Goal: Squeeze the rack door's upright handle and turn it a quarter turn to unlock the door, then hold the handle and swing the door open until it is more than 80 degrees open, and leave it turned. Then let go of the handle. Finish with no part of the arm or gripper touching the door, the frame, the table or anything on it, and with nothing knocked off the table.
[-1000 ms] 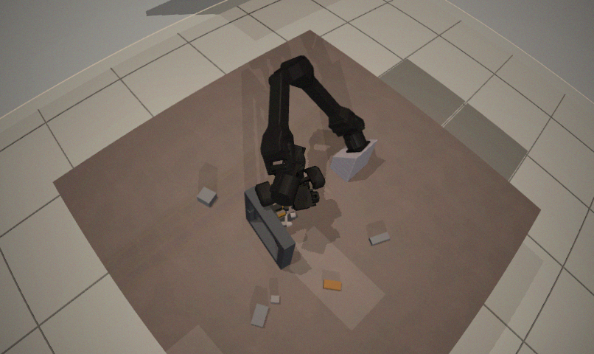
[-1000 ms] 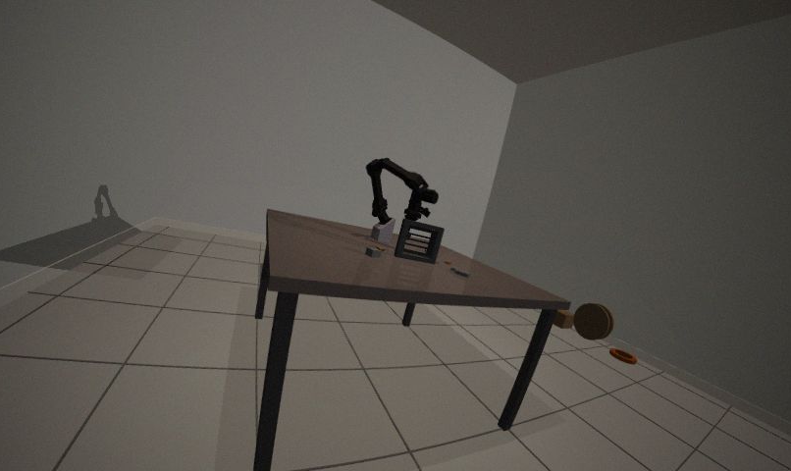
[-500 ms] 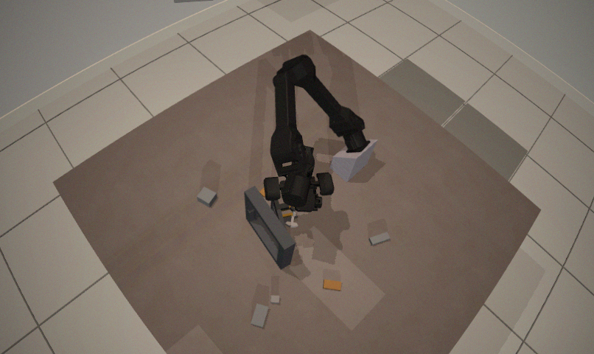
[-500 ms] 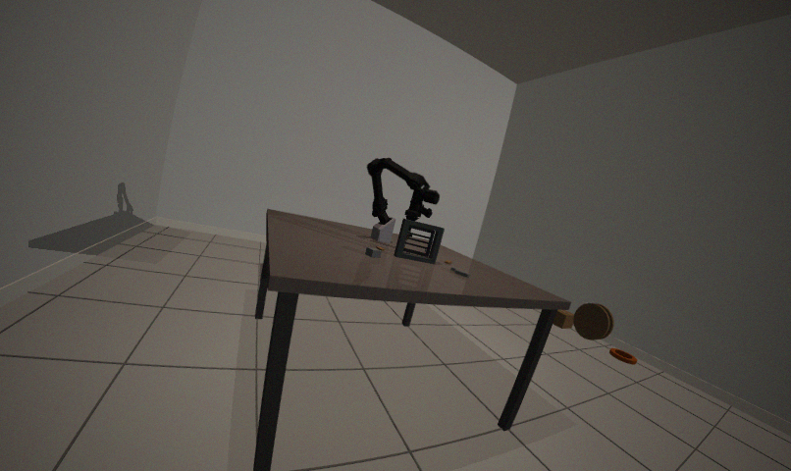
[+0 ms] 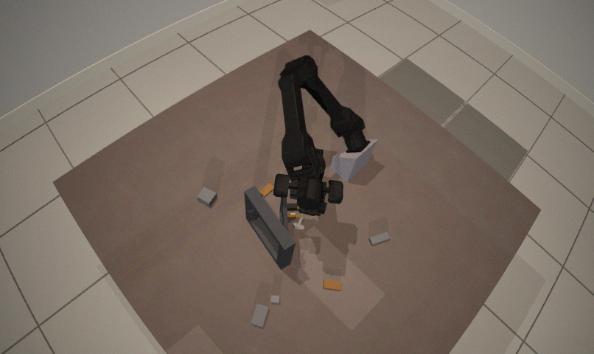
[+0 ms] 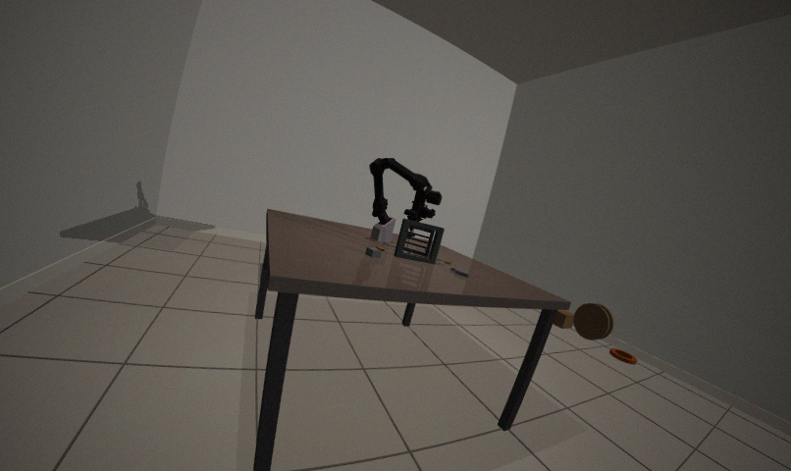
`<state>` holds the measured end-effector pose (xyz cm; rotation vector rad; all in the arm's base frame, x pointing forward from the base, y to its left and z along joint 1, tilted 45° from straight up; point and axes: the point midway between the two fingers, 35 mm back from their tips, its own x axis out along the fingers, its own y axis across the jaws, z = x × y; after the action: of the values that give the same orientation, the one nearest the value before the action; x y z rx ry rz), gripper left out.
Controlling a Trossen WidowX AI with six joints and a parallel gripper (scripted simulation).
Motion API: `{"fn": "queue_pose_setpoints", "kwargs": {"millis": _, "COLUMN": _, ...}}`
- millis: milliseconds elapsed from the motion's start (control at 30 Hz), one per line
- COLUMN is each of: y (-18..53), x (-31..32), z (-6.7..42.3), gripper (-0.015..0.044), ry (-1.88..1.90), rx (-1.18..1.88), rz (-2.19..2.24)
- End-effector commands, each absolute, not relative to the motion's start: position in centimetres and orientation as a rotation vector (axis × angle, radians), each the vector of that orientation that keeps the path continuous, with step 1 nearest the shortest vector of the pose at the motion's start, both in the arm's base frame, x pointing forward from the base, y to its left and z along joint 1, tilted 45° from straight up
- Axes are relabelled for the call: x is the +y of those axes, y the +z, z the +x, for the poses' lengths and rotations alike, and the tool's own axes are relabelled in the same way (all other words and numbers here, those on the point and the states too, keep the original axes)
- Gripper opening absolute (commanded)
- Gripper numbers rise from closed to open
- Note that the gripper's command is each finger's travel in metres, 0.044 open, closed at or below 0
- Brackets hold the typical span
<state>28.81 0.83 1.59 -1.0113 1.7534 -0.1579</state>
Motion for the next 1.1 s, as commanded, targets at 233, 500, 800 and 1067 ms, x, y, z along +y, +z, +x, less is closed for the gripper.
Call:
{"fn": "queue_pose_setpoints", "kwargs": {"millis": 233, "y": 0.1, "x": 2.3, "z": 28.3, "gripper": 0.0013, "ry": -0.317, "rx": 1.701, "rz": -0.871}}
{"fn": "queue_pose_setpoints", "kwargs": {"millis": 500, "y": -0.9, "x": 3.5, "z": 28.2, "gripper": 0.0013, "ry": -0.413, "rx": 1.665, "rz": -0.783}}
{"fn": "queue_pose_setpoints", "kwargs": {"millis": 800, "y": -2.3, "x": 4.9, "z": 28.2, "gripper": 0.0013, "ry": -0.527, "rx": 1.615, "rz": -0.674}}
{"fn": "queue_pose_setpoints", "kwargs": {"millis": 1067, "y": -3.4, "x": 6.1, "z": 28.5, "gripper": 0.0013, "ry": -0.624, "rx": 1.567, "rz": -0.578}}
